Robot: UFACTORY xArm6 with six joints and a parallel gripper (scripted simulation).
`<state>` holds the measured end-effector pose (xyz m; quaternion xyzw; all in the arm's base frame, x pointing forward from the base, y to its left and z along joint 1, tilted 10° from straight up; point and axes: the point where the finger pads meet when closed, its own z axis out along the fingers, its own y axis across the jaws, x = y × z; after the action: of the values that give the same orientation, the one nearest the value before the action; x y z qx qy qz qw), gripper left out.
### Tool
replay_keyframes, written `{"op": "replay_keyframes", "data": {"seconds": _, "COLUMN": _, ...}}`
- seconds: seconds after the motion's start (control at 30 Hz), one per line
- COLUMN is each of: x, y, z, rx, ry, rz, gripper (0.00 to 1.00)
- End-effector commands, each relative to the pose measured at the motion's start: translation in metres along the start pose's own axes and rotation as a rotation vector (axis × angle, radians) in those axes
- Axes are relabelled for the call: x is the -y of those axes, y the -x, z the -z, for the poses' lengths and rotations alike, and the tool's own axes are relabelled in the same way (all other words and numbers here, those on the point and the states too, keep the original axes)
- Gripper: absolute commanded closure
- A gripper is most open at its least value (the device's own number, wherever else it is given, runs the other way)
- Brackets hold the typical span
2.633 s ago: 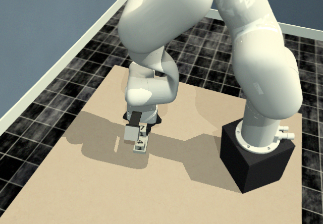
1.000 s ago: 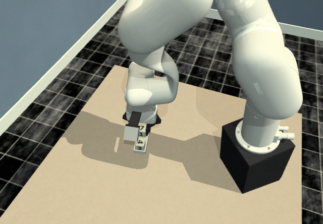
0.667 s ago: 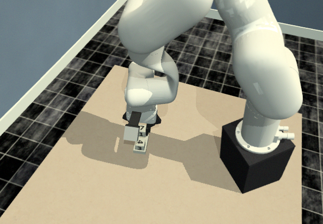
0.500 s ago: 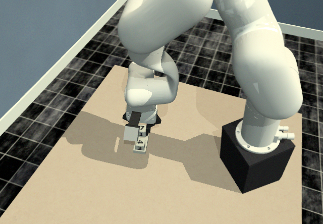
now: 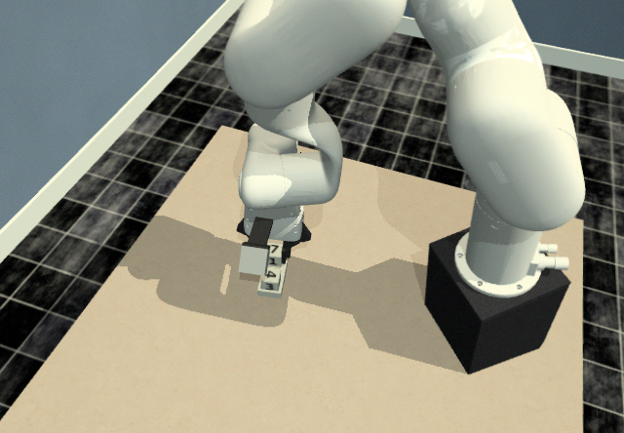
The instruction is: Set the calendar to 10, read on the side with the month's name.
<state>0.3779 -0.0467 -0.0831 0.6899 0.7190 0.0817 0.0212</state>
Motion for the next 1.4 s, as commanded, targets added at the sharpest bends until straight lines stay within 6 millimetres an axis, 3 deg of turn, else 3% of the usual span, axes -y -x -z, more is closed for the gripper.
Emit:
{"op": "replay_keyframes", "data": {"seconds": 0.0, "x": -0.001, "y": 0.0, "z": -0.003, "rx": 0.001, "ry": 0.003, "rz": 0.0, "gripper": 0.71}}
{"op": "replay_keyframes", "data": {"seconds": 0.73, "x": -0.001, "y": 0.0, "z": -0.019, "rx": 0.0, "ry": 0.003, "rz": 0.0, "gripper": 0.71}}
{"op": "replay_keyframes", "data": {"seconds": 1.37, "x": -0.001, "y": 0.0, "z": -0.02, "rx": 0.001, "ry": 0.003, "rz": 0.0, "gripper": 0.71}}
